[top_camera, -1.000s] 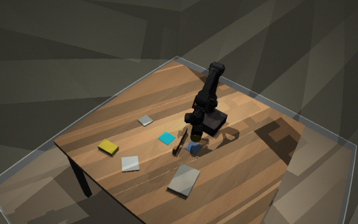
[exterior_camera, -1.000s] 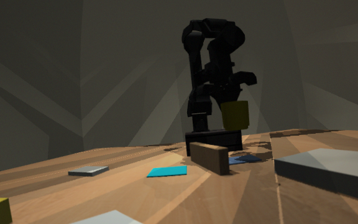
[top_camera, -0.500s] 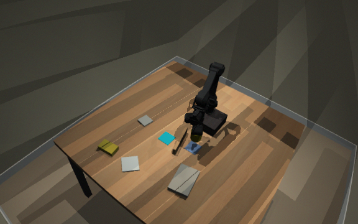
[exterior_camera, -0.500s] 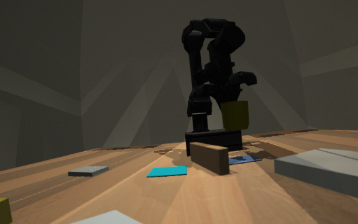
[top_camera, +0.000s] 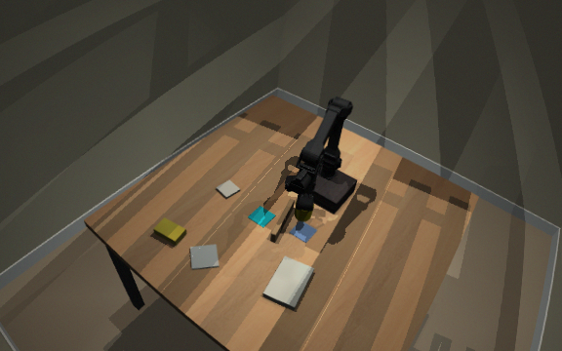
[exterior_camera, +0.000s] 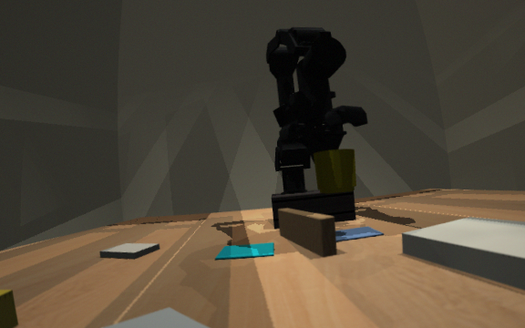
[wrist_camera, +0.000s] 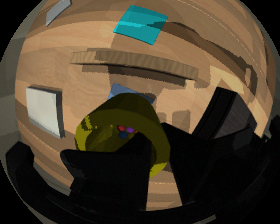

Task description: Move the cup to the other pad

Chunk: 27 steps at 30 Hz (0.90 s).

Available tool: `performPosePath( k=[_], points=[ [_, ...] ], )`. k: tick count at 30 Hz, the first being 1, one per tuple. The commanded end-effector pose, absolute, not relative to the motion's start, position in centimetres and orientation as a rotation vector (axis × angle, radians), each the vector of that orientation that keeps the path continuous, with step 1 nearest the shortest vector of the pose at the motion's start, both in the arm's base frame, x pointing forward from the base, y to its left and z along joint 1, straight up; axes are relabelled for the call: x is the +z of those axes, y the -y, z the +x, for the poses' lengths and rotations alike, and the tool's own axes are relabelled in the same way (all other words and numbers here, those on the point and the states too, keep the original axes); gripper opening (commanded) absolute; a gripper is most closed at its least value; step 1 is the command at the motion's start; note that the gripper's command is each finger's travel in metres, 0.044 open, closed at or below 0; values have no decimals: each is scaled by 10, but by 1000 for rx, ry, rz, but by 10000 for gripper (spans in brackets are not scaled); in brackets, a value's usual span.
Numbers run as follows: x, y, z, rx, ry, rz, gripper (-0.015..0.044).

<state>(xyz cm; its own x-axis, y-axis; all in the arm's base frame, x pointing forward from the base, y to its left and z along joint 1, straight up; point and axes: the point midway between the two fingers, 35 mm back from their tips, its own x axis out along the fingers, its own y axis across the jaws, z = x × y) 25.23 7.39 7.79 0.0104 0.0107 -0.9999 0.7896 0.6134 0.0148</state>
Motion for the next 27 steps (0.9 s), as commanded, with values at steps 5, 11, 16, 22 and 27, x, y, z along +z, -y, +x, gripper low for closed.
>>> performPosePath(
  k=[5,11,16,22,27],
  points=[
    [79,-61,260,-693,-1437,723,0],
    [79,-50,265,-693,-1435,723,0],
    [79,-41,268,-694,-1434,723,0],
    [79,-29,273,-694,-1433,722,0],
    [79,-20,277,-694,-1432,722,0]
  ],
)
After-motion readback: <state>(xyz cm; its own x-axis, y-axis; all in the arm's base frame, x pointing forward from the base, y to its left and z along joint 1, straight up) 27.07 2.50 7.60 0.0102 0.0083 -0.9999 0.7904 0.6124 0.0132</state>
